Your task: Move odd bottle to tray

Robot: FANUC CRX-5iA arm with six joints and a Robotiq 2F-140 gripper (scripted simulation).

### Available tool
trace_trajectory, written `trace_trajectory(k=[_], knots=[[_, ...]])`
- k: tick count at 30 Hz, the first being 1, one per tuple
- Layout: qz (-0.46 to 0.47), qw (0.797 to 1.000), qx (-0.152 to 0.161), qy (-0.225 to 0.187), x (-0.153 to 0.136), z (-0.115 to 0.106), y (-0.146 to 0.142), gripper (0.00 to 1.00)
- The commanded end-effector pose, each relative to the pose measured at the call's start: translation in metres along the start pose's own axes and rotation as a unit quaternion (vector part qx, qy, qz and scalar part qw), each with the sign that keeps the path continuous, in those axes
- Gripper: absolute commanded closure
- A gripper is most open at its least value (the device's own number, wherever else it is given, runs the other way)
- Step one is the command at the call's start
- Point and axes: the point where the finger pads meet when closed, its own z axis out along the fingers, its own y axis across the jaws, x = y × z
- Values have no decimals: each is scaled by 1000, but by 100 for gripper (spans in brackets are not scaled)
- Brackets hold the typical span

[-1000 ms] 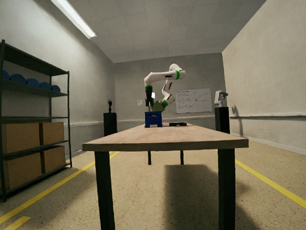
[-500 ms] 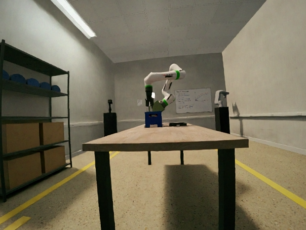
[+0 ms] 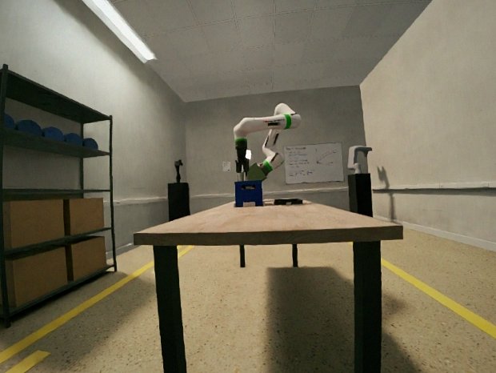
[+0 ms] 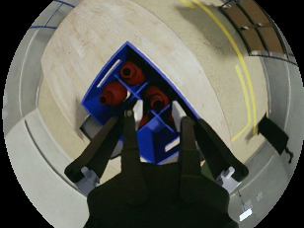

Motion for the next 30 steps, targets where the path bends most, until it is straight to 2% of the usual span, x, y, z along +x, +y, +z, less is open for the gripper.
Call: trace_trajectory(k=[1, 30], knots=[[0, 1000, 0, 1, 0, 0, 0, 56], [0, 1000, 0, 1, 0, 26, 0, 56]])
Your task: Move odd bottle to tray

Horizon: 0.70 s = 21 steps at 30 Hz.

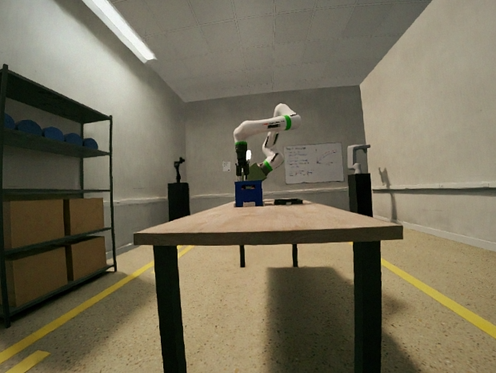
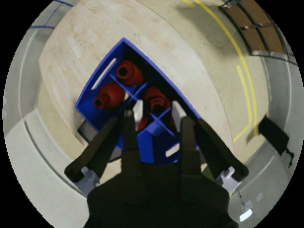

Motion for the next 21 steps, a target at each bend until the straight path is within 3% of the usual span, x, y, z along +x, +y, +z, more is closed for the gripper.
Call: trace_trajectory(k=[1, 21], knots=[[0, 1000, 0, 1, 0, 3, 0, 56], [0, 1000, 0, 1, 1, 15, 0, 56]])
